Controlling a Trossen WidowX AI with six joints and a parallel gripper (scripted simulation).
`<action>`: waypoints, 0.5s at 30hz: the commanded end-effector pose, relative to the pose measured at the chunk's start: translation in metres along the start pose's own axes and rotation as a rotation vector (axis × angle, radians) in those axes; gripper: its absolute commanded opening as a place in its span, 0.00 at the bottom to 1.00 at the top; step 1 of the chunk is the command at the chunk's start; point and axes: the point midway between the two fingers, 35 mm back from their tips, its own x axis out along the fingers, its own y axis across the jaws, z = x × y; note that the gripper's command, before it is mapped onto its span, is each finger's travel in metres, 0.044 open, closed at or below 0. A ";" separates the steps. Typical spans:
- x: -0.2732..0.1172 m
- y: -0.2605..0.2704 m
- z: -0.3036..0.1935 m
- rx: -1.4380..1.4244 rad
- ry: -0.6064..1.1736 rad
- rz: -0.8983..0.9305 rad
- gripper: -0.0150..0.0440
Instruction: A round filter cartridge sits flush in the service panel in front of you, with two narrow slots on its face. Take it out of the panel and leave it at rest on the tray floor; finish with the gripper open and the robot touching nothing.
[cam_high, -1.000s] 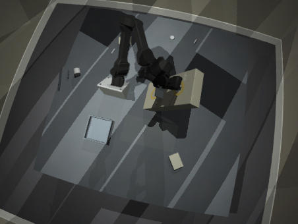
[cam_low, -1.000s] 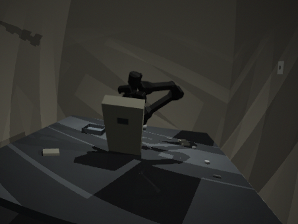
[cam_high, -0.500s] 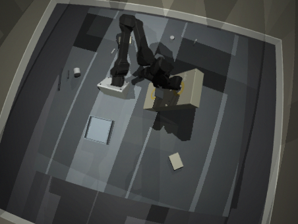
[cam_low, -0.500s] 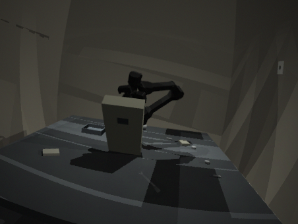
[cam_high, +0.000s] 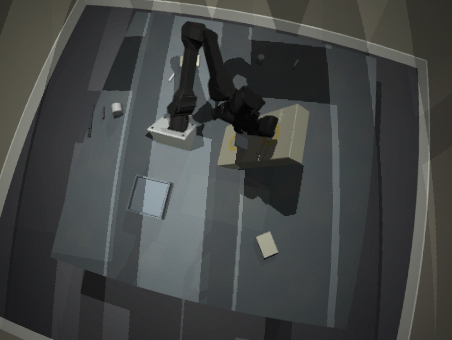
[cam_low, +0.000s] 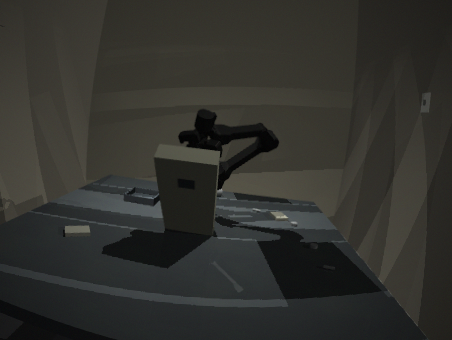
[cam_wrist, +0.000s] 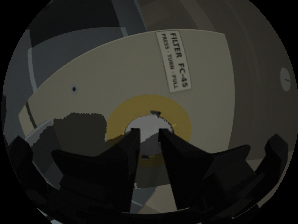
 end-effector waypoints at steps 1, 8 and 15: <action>0.004 0.001 -0.003 0.007 0.009 0.003 0.41; 0.006 0.001 -0.003 0.007 0.009 0.003 0.41; 0.008 0.001 -0.003 0.007 0.009 0.003 0.41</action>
